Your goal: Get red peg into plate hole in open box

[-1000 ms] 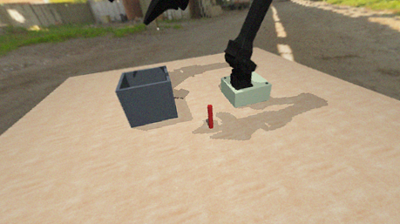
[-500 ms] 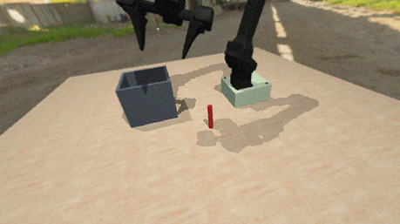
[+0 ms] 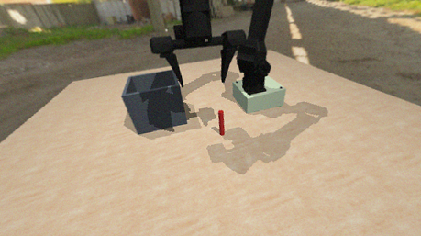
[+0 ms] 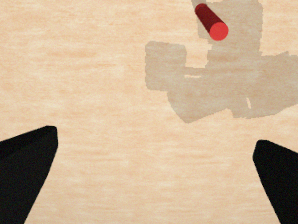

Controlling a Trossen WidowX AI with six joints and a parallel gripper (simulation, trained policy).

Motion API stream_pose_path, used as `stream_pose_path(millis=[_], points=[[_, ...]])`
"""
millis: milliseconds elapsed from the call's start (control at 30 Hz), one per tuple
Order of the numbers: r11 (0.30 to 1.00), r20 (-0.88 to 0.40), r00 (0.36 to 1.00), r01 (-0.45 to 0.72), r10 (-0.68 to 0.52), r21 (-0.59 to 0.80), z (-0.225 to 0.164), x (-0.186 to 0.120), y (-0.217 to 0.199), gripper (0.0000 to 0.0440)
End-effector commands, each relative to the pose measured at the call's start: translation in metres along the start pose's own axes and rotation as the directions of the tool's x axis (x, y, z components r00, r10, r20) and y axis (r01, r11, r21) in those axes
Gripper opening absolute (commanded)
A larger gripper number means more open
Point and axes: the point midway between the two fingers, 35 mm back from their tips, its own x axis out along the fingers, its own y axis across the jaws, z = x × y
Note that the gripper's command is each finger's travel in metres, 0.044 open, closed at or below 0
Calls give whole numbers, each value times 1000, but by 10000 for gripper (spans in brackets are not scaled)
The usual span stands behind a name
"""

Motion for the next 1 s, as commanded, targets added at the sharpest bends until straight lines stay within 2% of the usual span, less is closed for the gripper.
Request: stream_pose_path(millis=[0,500,967], points=[[997,35,997,71,-69,-34,4,14,-10,440],[960,154,962,248,-227,-133,28,62,-41,440],[946,210,945,285,-251,-153,50,105,-51,427]])
